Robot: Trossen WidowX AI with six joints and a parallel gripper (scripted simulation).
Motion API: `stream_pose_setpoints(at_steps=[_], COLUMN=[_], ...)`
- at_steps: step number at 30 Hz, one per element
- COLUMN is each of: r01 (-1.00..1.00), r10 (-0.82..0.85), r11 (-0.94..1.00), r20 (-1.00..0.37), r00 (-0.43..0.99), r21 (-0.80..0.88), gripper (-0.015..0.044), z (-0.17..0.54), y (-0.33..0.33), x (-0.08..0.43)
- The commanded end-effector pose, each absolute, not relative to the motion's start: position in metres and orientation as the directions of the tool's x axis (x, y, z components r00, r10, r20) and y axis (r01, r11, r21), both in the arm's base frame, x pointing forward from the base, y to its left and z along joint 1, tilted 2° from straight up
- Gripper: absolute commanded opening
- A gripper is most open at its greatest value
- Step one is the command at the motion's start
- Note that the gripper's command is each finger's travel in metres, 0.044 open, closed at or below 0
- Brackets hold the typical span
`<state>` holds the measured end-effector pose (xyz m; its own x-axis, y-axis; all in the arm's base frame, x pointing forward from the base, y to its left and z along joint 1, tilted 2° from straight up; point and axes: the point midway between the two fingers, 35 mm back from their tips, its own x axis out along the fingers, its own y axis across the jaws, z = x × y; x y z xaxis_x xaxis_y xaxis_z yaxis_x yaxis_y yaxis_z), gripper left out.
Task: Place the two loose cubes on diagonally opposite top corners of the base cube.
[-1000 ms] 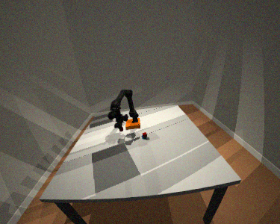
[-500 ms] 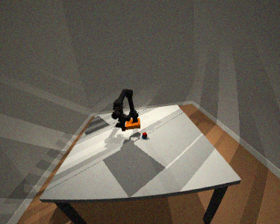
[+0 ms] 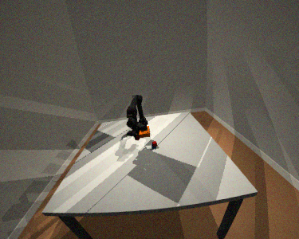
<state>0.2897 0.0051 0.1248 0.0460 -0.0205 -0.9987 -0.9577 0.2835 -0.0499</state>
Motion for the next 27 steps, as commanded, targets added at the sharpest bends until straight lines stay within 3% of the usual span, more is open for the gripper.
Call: stream_pose_setpoints(at_steps=[1, 27], r01=[-0.938, -0.689], r10=[-0.023, -0.017], r11=[0.345, 0.724], r20=[-0.999, -0.999], r00=[0.041, 0.040], r21=[-0.046, -0.039], gripper=[0.0105, 0.0105], z=[0.122, 0.116], y=[0.016, 0.098], x=[0.288, 0.269])
